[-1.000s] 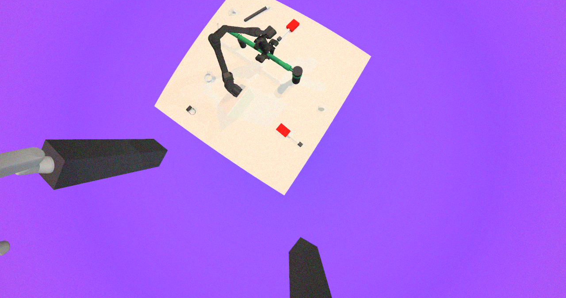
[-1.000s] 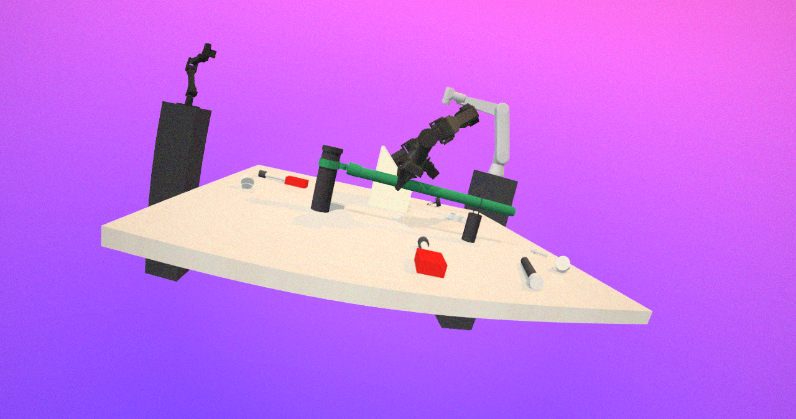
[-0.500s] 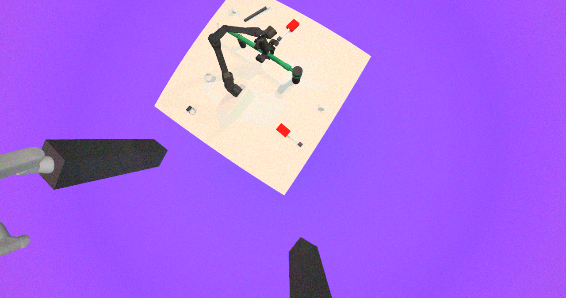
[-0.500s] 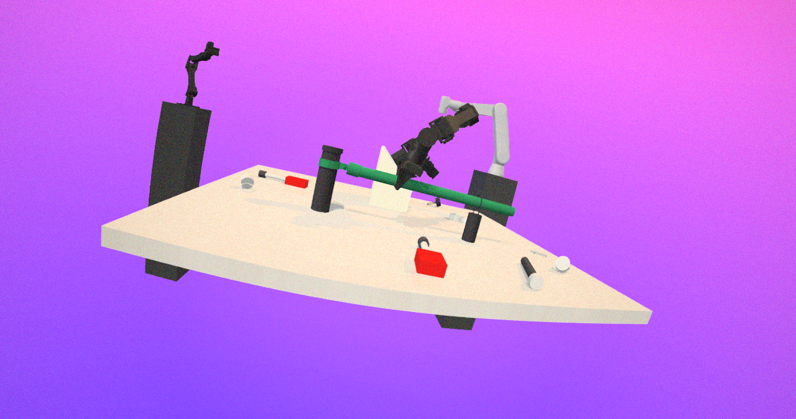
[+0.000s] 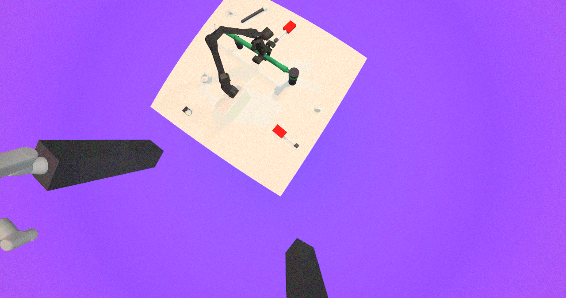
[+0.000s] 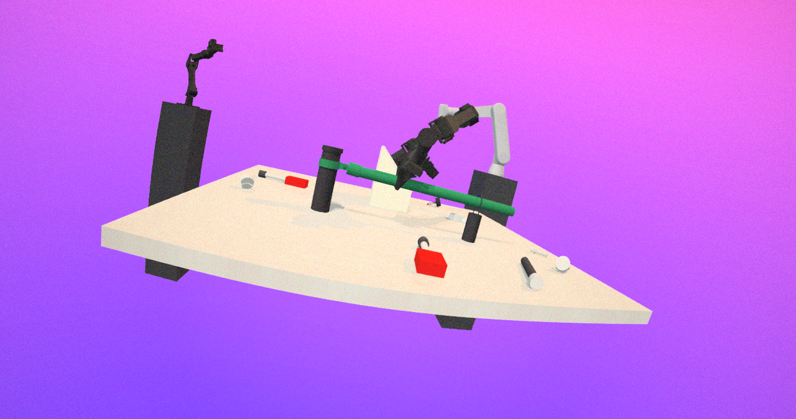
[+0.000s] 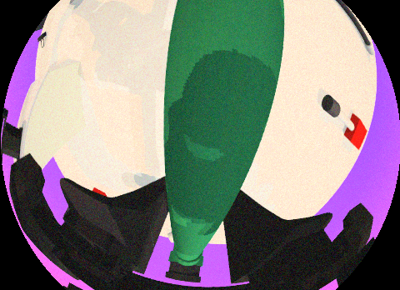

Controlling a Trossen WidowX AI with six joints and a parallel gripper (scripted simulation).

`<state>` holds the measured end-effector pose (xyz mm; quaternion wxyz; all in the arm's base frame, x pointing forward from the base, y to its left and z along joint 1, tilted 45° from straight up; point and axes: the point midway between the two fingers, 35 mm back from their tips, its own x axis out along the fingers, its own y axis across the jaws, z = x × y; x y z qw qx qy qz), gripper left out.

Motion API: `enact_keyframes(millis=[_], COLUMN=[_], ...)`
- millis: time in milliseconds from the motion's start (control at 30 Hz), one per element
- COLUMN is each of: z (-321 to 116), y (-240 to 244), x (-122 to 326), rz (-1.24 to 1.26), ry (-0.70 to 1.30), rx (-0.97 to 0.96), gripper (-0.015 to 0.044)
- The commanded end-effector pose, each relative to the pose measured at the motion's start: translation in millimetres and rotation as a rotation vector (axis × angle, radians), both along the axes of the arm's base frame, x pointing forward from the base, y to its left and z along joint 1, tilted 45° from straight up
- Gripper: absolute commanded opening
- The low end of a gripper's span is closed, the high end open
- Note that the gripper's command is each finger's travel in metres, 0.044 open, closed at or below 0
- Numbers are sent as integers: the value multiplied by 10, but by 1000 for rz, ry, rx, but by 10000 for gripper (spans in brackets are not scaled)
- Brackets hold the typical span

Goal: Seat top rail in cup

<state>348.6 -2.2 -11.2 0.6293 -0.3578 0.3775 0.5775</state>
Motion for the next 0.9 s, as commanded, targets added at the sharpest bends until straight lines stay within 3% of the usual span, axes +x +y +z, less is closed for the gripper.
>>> enact_keyframes(millis=[0, 867], z=[-11, -73], y=[-26, -148], x=[2, -4], rz=[-1, -1], ry=[-2, -2], rx=[-2, -3], gripper=[0, 0])
